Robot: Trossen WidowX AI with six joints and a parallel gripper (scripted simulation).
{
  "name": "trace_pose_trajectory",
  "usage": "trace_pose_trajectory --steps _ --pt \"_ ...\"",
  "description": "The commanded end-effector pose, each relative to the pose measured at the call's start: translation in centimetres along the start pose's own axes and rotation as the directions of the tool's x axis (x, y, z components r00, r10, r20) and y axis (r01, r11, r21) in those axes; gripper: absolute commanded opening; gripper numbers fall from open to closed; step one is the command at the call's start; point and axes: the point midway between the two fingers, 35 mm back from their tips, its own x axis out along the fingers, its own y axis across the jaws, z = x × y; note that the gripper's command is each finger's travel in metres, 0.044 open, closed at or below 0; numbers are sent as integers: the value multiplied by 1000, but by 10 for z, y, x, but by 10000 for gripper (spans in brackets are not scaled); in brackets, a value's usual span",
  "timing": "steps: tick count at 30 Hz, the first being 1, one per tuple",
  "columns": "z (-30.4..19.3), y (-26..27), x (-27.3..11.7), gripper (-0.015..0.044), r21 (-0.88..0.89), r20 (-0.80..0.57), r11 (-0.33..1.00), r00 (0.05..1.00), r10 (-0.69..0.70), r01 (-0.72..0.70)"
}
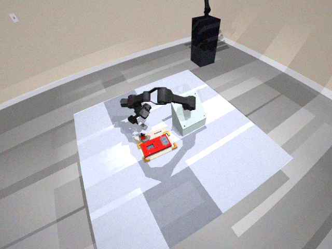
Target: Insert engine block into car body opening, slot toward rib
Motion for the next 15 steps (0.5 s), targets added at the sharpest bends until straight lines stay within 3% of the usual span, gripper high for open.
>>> trace_pose_trajectory --steps 1,7,11,15 --pt "-1 -2 -4 440 -92 20 996 1000 -16 18" --pt "-3 2 -3 440 -98 21 995 1000 -17 19" --pt "-2 1 29 440 -98 22 995 1000 -18 20" --pt "-2 1 31 440 -98 23 995 1000 -18 20"
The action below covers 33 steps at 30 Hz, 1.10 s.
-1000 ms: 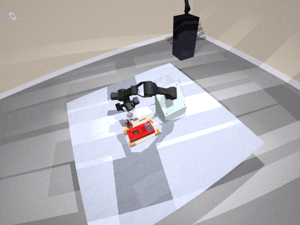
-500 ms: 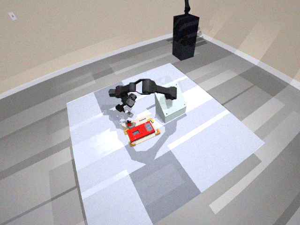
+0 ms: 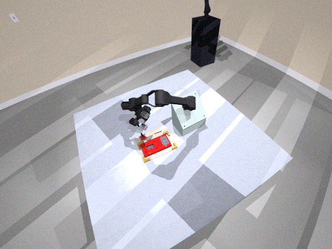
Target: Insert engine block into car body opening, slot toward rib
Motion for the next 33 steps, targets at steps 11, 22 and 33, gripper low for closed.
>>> trace_pose_trajectory --steps 11,22,33 --pt "1 0 27 440 6 4 1000 1000 -4 4" --pt "1 0 45 440 6 5 1000 1000 -5 5" --pt "1 0 47 230 6 6 1000 1000 -5 5"
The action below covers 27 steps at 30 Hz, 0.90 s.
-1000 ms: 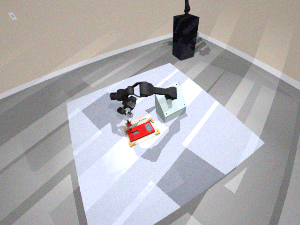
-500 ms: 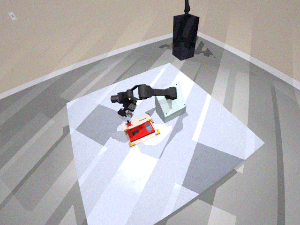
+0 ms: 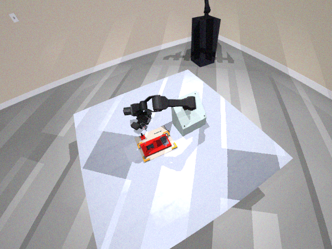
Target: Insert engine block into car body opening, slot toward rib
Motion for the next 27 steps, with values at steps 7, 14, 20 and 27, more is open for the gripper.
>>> trace_pose_trajectory --steps 7,14,20,27 --pt "0 0 1 125 2 2 1000 1000 -3 3" --pt "0 -1 -4 0 2 1 1000 1000 -3 3" --pt "-3 -3 -22 0 3 -3 1000 1000 -2 2" --pt "-5 -4 -44 0 3 -6 1000 1000 -1 1"
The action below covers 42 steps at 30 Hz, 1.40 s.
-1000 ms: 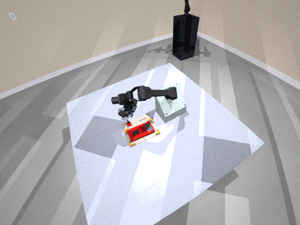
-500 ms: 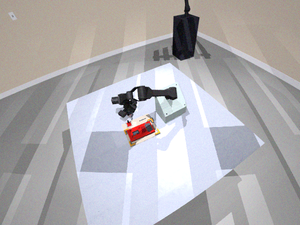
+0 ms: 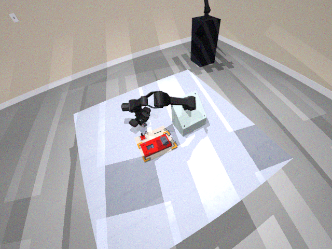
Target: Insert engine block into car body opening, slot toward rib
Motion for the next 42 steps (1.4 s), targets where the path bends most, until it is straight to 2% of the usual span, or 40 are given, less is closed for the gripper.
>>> trace_pose_trajectory --steps 1,29,42 --pt "-3 -2 -12 0 -5 -7 1000 1000 1 -1" --pt "2 2 -91 0 -1 -5 1000 1000 1 -1" --pt "19 -23 -81 0 318 -21 948 1000 9 -2"
